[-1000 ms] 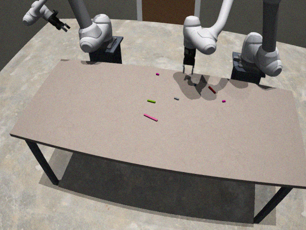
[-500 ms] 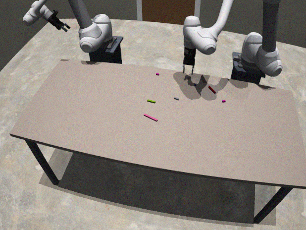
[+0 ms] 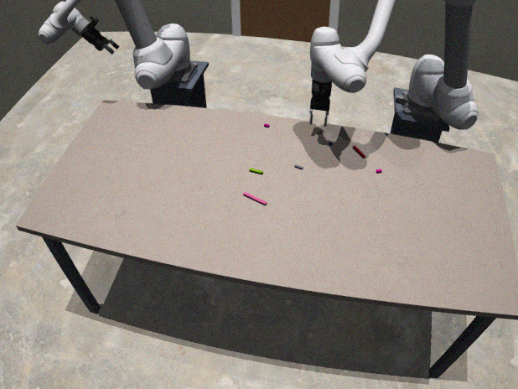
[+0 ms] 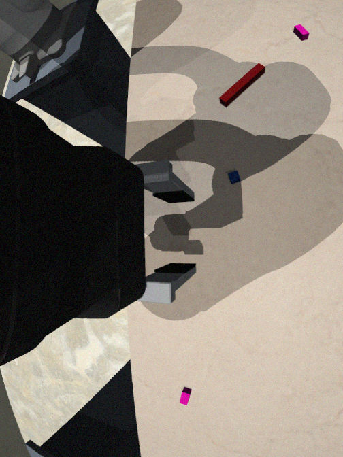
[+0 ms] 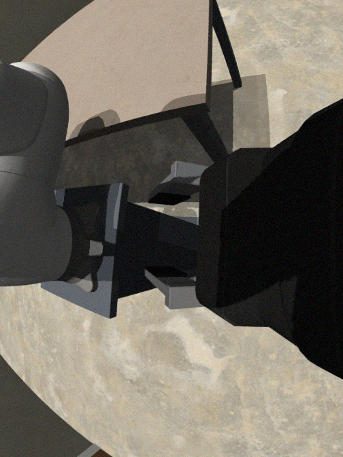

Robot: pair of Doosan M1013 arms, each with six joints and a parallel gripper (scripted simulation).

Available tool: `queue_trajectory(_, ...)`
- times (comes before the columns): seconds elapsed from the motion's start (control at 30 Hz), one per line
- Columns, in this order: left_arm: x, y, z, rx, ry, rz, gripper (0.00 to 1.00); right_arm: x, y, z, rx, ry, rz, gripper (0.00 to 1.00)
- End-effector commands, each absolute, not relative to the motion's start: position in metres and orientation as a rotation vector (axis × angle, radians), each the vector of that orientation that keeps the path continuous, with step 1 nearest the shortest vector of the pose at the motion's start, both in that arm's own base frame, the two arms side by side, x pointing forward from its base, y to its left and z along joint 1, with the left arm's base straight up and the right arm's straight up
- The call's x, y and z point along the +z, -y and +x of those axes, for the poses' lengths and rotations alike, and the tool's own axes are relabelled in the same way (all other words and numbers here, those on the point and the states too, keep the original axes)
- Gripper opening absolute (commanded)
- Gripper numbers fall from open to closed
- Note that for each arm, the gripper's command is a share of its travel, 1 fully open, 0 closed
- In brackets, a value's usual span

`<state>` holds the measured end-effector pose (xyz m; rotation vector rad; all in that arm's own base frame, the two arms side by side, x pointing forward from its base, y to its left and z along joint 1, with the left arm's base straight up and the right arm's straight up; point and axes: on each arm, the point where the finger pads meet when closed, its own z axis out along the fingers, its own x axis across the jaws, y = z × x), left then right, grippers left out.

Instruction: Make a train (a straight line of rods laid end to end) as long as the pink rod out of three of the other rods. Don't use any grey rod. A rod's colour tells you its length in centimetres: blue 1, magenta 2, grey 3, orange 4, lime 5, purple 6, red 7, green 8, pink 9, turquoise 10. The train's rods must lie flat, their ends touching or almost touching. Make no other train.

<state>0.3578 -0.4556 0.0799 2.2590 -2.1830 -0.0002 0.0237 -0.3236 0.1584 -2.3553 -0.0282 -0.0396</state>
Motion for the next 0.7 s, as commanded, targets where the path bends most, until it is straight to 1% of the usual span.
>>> queue_trajectory(0.0,0.081,0.453,0.360,0.002,2.134,2.306,1.00,0.159,0.324,0.024,-0.040,0.028,-2.356,1.00)
queue_trajectory(0.1,0.081,0.451,0.362,0.002,2.098,2.338,1.00,0.159,0.324,0.024,-0.040,0.028,-2.356,1.00)
queue_trajectory(0.6,0.081,0.418,0.387,0.002,1.415,2.805,1.00,0.159,0.324,0.024,-0.040,0.028,-2.356,1.00)
queue_trajectory(0.67,0.081,0.418,0.387,0.002,1.415,2.805,1.00,0.159,0.324,0.024,-0.040,0.028,-2.356,1.00)
